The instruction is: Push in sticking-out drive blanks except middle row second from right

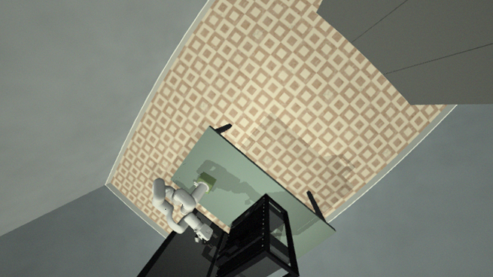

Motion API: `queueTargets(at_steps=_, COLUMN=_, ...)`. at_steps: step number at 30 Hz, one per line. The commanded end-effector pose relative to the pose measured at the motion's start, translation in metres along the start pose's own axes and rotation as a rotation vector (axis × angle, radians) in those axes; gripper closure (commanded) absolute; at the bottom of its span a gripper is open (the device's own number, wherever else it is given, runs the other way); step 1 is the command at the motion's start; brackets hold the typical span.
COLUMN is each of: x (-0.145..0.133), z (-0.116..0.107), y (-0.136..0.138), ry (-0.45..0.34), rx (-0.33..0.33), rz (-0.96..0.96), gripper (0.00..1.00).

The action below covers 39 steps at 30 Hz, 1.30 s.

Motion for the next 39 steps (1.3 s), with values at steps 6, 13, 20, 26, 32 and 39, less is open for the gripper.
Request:
queueTargets(at_steps=6, x=0.0132, z=-0.0064, y=0.0013, ry=-0.094, rx=-0.006, rz=-0.001, gripper=1.00)
queueTargets(at_steps=13, x=0.0132, z=-0.0064, y=0.0013, ry=-0.094, rx=-0.006, rz=-0.001, gripper=1.00)
queueTargets(at_steps=20, x=0.0132, z=-0.0064, y=0.0013, ry=-0.094, rx=-0.006, rz=-0.001, gripper=1.00)
queueTargets(at_steps=26, x=0.0132, z=-0.0064, y=0.0013, ry=-0.094, rx=-0.006, rz=-0.001, gripper=1.00)
queueTargets(at_steps=32, x=0.0132, z=-0.0064, y=0.0013, ry=-0.094, rx=-0.006, rz=-0.001, gripper=1.00)
queueTargets(at_steps=39, x=0.0131, z=-0.0064, y=0.0013, ry=-0.094, rx=-0.006, rz=-0.001, gripper=1.00)
Point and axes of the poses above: the point where the finger pads meet when closed, its own z axis out along the fingers, its own y axis across the jaws, x = y × z, the point moved 8 cm from there along -z, back along the fingers, and after that the axes turned 12 degrees about -z, right-handed, at the moved point
